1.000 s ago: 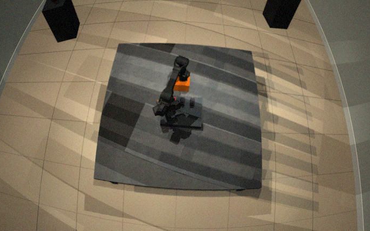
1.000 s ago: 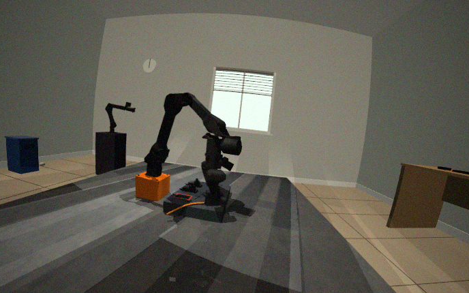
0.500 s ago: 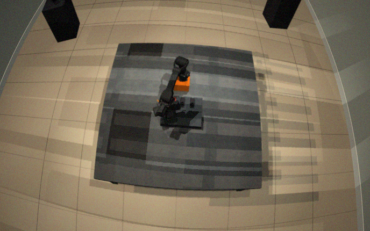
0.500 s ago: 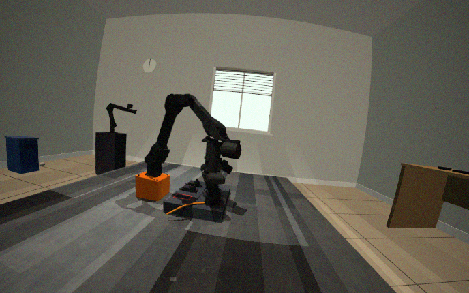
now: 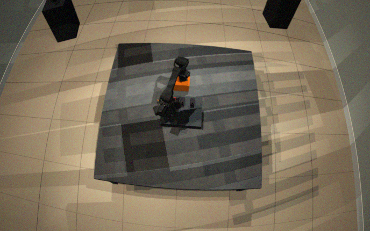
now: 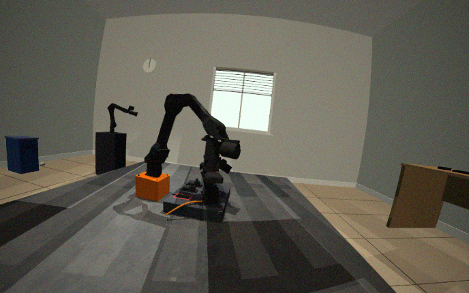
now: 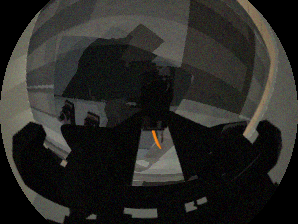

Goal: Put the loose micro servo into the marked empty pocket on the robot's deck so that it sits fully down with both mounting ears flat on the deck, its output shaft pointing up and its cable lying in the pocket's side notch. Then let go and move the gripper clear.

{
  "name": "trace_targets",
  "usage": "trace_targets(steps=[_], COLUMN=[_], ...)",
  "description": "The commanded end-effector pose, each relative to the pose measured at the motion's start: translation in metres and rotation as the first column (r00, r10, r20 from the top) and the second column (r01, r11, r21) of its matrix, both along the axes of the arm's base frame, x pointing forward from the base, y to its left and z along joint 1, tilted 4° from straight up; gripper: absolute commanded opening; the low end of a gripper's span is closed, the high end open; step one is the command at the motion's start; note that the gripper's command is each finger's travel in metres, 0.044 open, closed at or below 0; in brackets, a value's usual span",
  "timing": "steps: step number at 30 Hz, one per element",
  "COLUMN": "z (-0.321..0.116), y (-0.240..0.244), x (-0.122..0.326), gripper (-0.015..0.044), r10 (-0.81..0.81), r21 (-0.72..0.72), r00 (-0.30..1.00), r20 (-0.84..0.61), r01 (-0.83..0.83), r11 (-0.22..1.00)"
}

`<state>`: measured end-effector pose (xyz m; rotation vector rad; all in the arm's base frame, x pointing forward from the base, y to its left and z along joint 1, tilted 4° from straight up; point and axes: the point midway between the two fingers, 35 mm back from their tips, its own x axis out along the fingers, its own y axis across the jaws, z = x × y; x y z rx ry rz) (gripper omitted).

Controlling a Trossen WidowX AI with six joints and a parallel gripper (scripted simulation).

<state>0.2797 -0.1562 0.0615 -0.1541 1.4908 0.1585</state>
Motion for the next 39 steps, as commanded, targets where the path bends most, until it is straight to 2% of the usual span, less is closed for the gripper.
trace_targets(steps=[1,17,29,33,39], z=[0.020,0.022,0.022,0.022,0.022], y=[0.000,0.010,0.031,0.031,0.031], x=[-0.002,-0.021,-0.017,-0.017,-0.017], gripper=[0.0000,0.0000,0.0000,0.0000,0.0000], r10=[0.003,0.003,-0.002,-0.075,-0.273], r21=[-0.012,-0.011,-0.009,-0.001,0.018], r00=[1.000,1.000,1.000,0.997,0.962], r20=[0.025,0.023,0.024,0.023,0.020], r01=[-0.003,-0.003,0.003,0.075,0.273], r11=[1.000,1.000,1.000,0.997,0.962])
